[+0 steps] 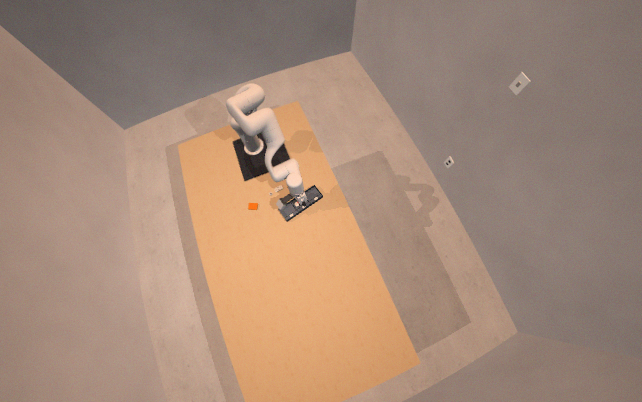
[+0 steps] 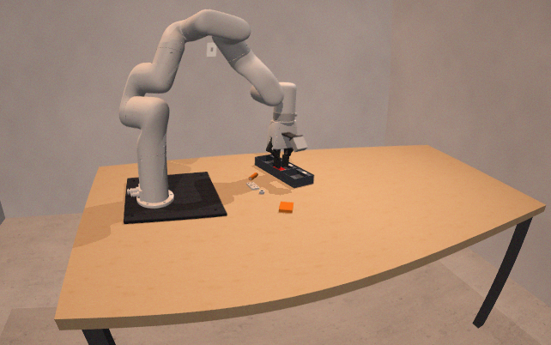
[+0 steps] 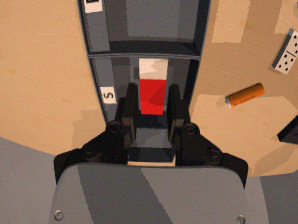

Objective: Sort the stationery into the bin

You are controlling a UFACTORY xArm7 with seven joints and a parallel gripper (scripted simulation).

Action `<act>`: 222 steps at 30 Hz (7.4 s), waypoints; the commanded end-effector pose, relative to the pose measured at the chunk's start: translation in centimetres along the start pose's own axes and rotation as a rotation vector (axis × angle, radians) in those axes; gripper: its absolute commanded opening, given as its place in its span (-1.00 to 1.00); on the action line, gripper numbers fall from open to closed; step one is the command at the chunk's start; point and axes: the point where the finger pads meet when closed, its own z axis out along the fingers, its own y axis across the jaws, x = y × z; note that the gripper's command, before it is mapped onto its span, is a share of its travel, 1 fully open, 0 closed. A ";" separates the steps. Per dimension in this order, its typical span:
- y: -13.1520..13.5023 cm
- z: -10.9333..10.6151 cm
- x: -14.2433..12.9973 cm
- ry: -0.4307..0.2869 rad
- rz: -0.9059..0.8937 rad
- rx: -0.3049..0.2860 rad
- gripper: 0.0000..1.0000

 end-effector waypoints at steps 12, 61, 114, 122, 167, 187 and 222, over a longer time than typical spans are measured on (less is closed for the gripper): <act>-0.2 -2.1 0.0 -0.001 0.000 0.004 -0.42; 14.6 -4.4 24.1 0.000 0.700 0.004 0.12; 14.3 -4.4 23.7 0.000 0.700 0.004 0.12; 14.3 -3.6 23.7 0.000 0.700 0.004 0.12; 14.3 2.6 23.7 0.000 0.700 0.004 0.12; 14.3 2.6 23.7 0.000 0.700 0.004 -1.00; 14.3 -0.4 23.7 0.000 0.700 0.004 -1.00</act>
